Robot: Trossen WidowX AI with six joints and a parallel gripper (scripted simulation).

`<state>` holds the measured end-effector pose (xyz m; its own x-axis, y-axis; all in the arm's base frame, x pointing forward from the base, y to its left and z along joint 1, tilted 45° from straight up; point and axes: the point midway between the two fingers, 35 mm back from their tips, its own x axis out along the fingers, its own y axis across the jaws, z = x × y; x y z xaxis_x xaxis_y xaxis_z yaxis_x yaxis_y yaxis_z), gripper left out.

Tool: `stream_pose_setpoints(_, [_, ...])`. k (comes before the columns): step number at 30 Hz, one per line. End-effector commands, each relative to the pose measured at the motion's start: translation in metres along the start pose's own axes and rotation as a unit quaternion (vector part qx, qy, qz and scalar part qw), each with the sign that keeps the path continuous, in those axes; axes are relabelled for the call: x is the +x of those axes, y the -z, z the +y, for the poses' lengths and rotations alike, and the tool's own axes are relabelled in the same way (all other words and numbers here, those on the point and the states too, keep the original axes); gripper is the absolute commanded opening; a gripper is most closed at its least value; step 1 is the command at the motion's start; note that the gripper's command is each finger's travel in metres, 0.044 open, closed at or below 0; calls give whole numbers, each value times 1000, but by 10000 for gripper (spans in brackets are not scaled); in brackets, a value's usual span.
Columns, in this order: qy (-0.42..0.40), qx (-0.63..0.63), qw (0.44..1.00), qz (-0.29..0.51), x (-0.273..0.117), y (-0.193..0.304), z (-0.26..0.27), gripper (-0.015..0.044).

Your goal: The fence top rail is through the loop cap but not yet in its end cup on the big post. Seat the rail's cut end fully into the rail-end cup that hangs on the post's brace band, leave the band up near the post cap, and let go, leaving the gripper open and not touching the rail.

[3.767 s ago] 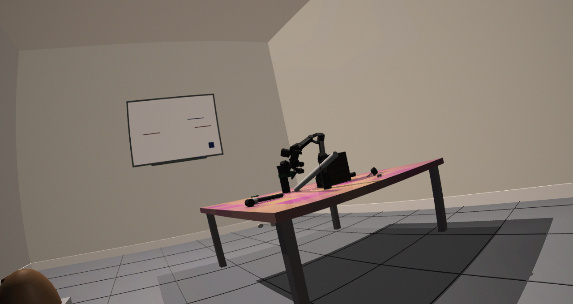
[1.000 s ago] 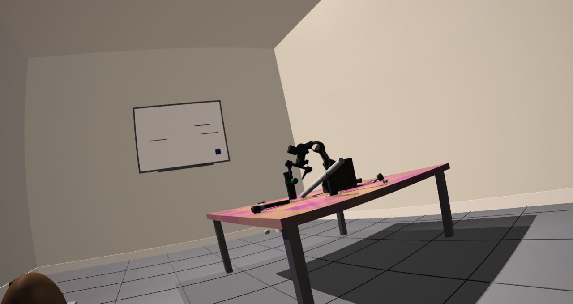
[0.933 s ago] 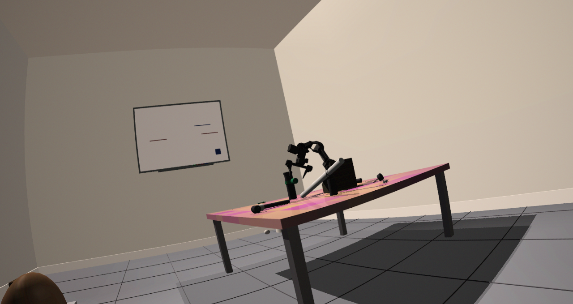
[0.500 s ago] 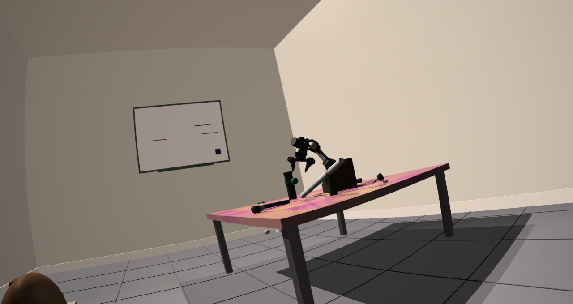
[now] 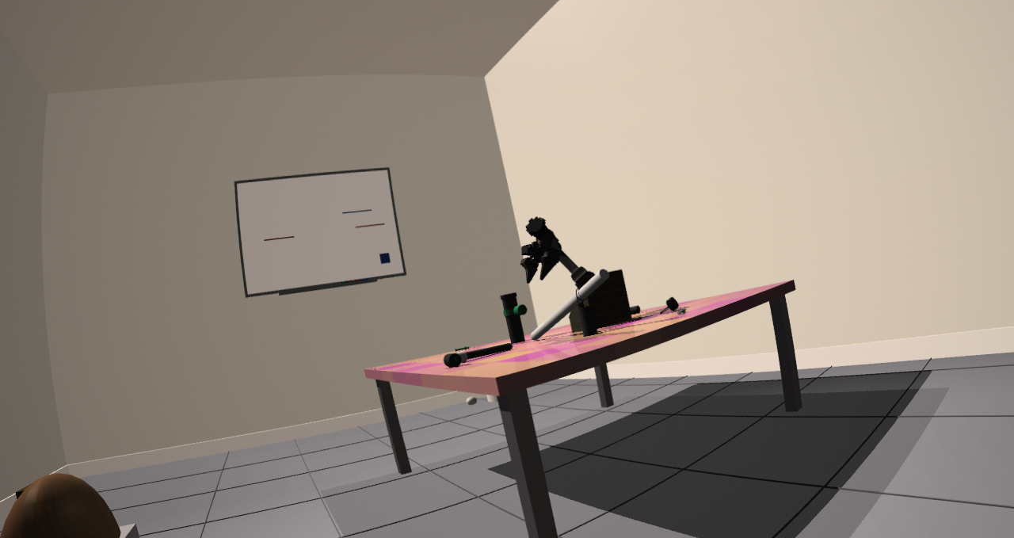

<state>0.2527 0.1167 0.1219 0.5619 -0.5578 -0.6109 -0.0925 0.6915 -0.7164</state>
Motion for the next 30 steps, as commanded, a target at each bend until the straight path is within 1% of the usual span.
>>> stream_pose_setpoints(1, [7, 44, 999, -7, -7, -2, 6, 440])
stream_pose_setpoints(5, [7, 44, 999, -7, -7, -2, 6, 440])
stream_pose_setpoints(7, [7, 67, 998, 0, -5, -1, 7, 440])
stream_pose_setpoints(9, [8, 120, 993, 17, 1, -1, 9, 440])
stream_pose_setpoints(12, [17, 239, 969, 56, 15, 2, 15, 440])
stream_pose_setpoints(14, [30, 327, 941, 84, 25, 4, 18, 440])
stream_pose_setpoints(17, [59, 453, 881, 121, 40, 8, 24, 440])
stream_pose_setpoints(20, [99, 569, 802, 152, 55, 14, 30, 440])
stream_pose_setpoints(23, [147, 671, 706, 173, 69, 20, 35, 440])
stream_pose_setpoints(25, [170, 710, 660, 179, 75, 23, 37, 440])
stream_pose_setpoints(30, [173, 715, 654, 180, 76, 24, 37, 440])
